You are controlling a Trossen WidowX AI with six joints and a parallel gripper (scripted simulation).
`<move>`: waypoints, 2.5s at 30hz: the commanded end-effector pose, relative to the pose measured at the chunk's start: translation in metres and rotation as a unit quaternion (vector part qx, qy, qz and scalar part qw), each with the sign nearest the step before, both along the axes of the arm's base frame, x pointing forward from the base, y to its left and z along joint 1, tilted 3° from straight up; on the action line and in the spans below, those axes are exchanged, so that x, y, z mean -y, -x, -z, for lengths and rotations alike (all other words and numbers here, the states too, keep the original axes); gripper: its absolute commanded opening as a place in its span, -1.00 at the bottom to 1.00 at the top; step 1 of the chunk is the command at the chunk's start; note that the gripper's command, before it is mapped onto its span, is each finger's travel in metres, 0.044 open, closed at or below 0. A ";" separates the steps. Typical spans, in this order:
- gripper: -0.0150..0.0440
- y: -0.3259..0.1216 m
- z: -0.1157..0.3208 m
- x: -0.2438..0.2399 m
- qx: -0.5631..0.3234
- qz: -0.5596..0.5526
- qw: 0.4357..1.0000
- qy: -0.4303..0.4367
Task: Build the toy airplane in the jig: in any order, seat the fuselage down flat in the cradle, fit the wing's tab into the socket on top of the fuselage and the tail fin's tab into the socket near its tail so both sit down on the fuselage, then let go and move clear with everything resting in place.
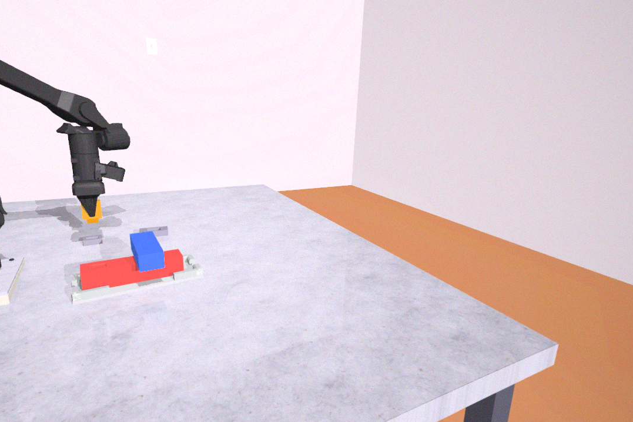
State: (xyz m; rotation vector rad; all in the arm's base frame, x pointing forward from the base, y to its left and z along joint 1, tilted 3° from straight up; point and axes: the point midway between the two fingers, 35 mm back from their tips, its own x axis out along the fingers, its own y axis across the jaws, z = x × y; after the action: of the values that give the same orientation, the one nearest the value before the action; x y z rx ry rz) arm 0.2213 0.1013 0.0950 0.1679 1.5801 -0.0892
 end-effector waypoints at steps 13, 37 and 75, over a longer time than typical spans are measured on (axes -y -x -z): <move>-0.49 0.001 -0.054 0.003 0.005 -0.005 1.000 -0.003; -0.49 -0.008 -0.073 0.039 0.007 -0.004 1.000 0.000; -0.49 -0.015 -0.045 0.160 0.008 -0.006 1.000 0.009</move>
State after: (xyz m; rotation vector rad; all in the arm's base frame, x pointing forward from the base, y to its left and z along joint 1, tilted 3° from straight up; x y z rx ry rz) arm 0.2385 -0.0471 0.1429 0.1547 1.5639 -0.0921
